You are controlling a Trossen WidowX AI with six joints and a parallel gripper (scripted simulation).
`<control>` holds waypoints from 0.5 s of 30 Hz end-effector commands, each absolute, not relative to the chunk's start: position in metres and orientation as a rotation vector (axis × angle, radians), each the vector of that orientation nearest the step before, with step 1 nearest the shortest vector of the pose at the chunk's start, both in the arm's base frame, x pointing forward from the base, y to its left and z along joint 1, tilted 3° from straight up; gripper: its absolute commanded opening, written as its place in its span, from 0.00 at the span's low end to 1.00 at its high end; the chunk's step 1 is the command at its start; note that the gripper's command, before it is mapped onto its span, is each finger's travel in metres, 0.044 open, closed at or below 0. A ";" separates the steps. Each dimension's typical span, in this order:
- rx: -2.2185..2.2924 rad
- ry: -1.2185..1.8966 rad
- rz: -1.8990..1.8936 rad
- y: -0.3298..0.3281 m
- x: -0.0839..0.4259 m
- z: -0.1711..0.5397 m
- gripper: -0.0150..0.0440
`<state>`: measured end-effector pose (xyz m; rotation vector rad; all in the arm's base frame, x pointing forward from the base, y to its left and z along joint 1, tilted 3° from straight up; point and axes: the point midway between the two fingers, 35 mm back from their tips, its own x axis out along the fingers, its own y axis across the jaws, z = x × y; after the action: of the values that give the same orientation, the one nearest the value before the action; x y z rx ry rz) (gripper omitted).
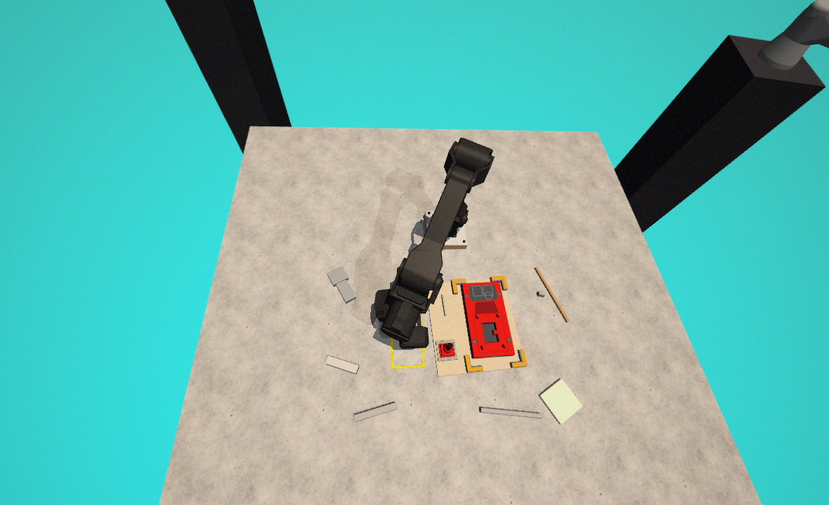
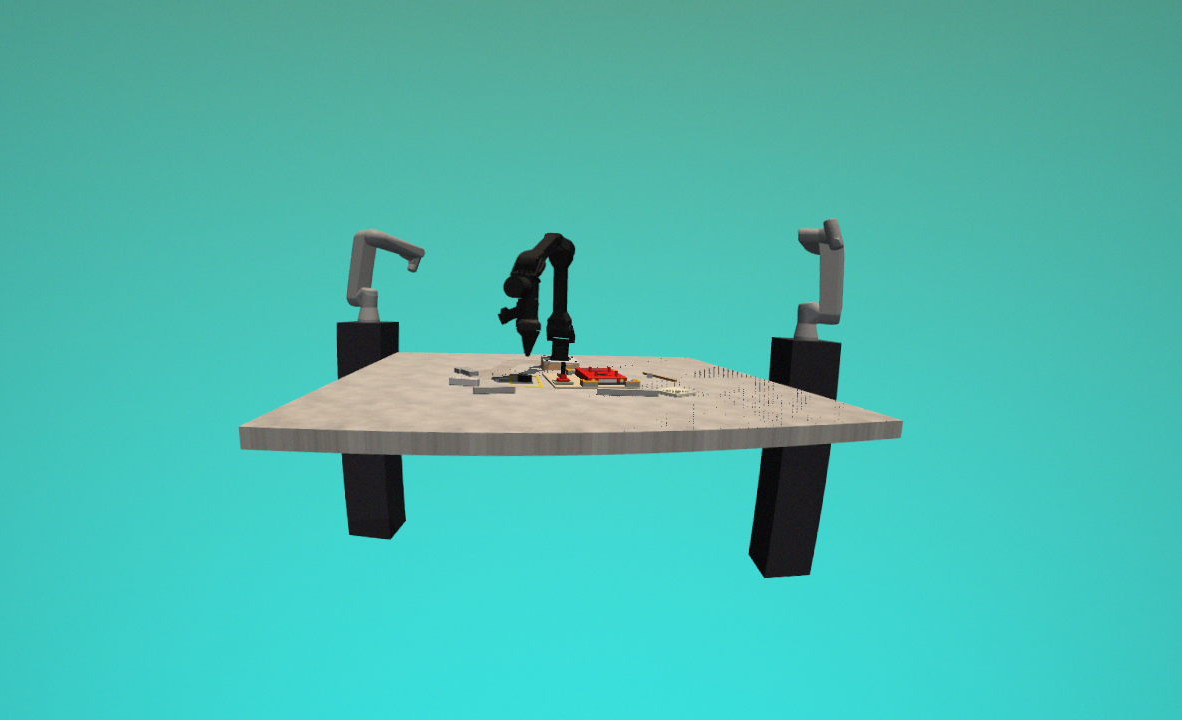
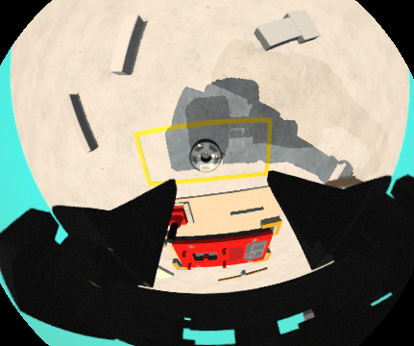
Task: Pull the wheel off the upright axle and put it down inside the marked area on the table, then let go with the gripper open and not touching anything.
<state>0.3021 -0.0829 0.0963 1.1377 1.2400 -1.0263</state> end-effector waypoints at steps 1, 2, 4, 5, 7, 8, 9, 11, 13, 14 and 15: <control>1.138 1.237 -1.021 -0.078 0.278 0.113 1.00; 1.138 1.239 -1.022 -0.076 0.270 0.117 1.00; 1.138 1.242 -1.022 -0.072 0.254 0.123 1.00; 1.138 1.243 -1.023 -0.070 0.247 0.127 1.00; 1.137 1.246 -1.023 -0.067 0.233 0.131 1.00; 1.137 1.246 -1.024 -0.066 0.229 0.133 1.00; 1.137 1.247 -1.024 -0.065 0.228 0.133 1.00; 1.137 1.247 -1.024 -0.065 0.228 0.133 1.00; 1.137 1.247 -1.024 -0.065 0.228 0.133 1.00; 1.137 1.247 -1.024 -0.065 0.228 0.133 1.00; 1.137 1.247 -1.024 -0.065 0.228 0.133 1.00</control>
<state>0.2309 -0.0669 0.1329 1.1367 1.2392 -1.0266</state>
